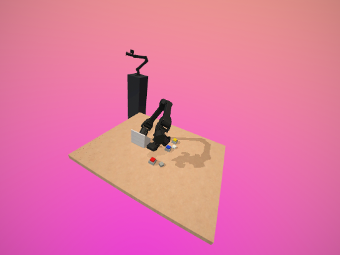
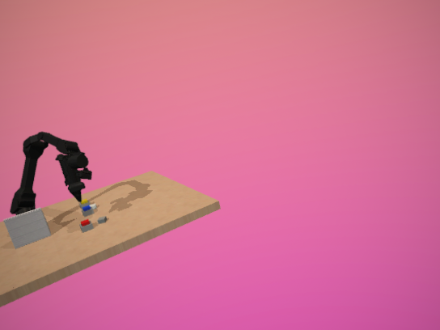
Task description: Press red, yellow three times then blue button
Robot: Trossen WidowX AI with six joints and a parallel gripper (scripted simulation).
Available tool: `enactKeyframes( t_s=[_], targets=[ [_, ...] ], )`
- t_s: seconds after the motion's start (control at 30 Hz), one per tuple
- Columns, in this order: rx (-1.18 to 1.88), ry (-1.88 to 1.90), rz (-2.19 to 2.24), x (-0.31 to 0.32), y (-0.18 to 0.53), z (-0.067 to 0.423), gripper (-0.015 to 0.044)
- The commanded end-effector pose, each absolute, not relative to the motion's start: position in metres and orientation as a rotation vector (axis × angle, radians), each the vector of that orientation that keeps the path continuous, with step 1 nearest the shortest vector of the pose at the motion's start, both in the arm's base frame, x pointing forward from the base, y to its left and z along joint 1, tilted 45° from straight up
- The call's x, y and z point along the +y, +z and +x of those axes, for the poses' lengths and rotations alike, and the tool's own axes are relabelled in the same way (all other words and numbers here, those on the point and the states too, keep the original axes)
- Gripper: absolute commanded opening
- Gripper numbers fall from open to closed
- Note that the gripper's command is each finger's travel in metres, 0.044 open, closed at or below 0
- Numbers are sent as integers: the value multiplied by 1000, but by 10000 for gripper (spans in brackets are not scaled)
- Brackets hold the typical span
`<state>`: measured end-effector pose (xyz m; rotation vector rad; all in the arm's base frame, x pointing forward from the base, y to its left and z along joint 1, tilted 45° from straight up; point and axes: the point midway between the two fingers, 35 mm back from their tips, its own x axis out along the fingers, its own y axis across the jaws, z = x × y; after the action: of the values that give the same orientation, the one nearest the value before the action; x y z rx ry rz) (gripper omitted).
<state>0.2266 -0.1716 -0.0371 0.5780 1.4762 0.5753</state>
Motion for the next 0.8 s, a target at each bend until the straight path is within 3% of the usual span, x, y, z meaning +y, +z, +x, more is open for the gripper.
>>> enactKeyframes(
  t_s=[0.0,0.3,0.53,0.77],
  targets=[
    [1501,557,522,-146,-3,251,20],
    [1475,542,535,-47,95,289,20],
    [1457,604,594,47,174,270,20],
    [1458,619,605,61,185,263,20]
  ],
)
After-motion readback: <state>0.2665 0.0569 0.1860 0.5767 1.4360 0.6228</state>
